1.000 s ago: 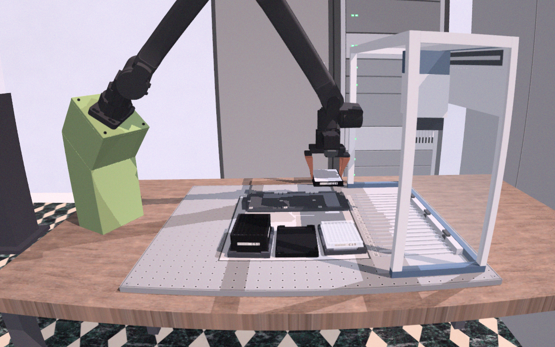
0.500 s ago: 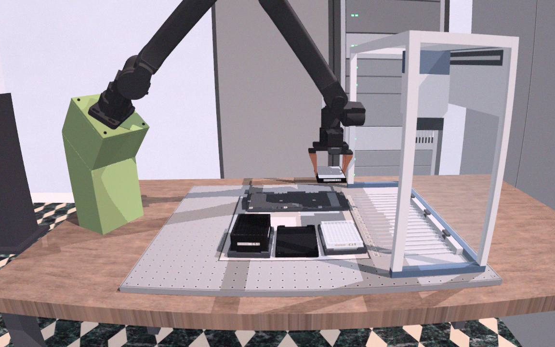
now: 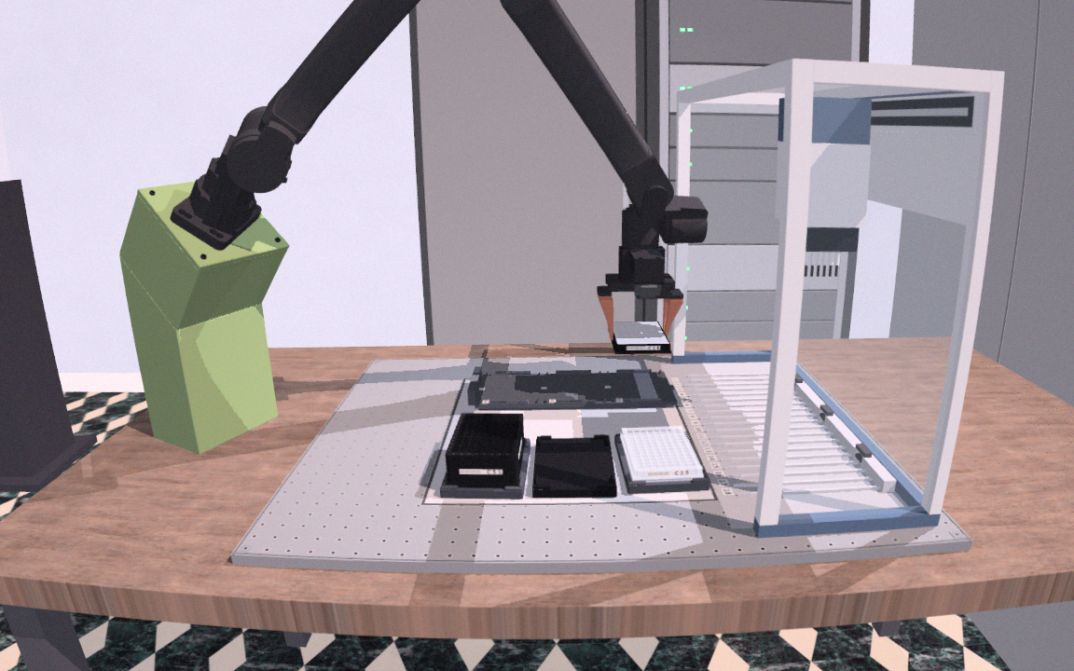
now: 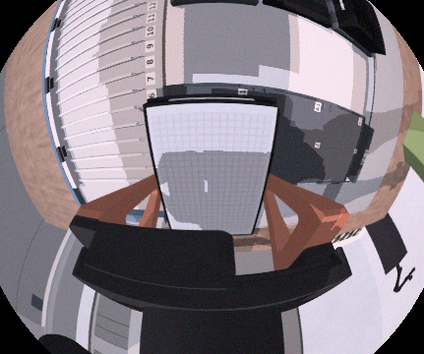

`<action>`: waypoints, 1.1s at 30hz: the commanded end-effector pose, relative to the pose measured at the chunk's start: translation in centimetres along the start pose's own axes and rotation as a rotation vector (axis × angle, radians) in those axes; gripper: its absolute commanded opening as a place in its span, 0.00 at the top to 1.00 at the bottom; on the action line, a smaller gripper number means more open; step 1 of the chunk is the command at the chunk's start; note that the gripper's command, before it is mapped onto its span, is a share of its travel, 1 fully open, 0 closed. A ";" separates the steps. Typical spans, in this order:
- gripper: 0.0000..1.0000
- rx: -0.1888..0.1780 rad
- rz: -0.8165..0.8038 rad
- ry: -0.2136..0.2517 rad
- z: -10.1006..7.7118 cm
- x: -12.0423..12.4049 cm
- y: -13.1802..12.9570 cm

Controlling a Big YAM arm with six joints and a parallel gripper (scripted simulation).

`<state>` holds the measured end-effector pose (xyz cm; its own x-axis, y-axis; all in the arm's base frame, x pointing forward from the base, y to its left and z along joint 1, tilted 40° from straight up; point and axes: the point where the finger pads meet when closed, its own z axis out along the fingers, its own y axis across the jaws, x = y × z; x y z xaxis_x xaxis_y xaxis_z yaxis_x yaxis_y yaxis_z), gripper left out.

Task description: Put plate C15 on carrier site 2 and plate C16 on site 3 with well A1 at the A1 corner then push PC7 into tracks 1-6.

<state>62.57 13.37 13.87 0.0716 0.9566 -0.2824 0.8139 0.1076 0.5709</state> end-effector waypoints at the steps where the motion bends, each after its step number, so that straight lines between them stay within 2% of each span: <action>1: 1.00 -0.039 0.016 0.006 -1.5 -0.1 2.0; 8: 1.00 -0.039 0.016 0.006 -1.5 -0.1 2.1; 9: 1.00 -0.035 0.021 -0.004 -0.1 -0.7 2.5; 13: 1.00 -0.041 0.021 0.000 0.9 -0.7 2.7; 16: 1.00 -0.047 0.001 0.015 1.2 0.9 2.4; 20: 1.00 -0.040 0.020 -0.001 2.9 -0.6 2.5; 23: 1.00 -0.040 0.020 -0.001 3.7 -0.6 2.5; 25: 1.00 -0.040 0.020 -0.001 3.7 -0.6 2.5; 26: 1.00 -0.086 0.012 0.025 0.8 0.7 4.0; 27: 1.00 -0.087 0.012 0.025 1.3 0.8 4.0; 28: 1.00 -0.049 -0.005 0.019 3.7 1.5 2.5; 30: 1.00 -0.041 0.016 0.002 5.0 -0.3 2.6; 33: 1.00 -0.039 0.019 -0.001 5.9 -0.6 2.5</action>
<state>66.47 11.87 10.42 0.0816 0.9577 -0.2758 0.8032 0.1007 0.5871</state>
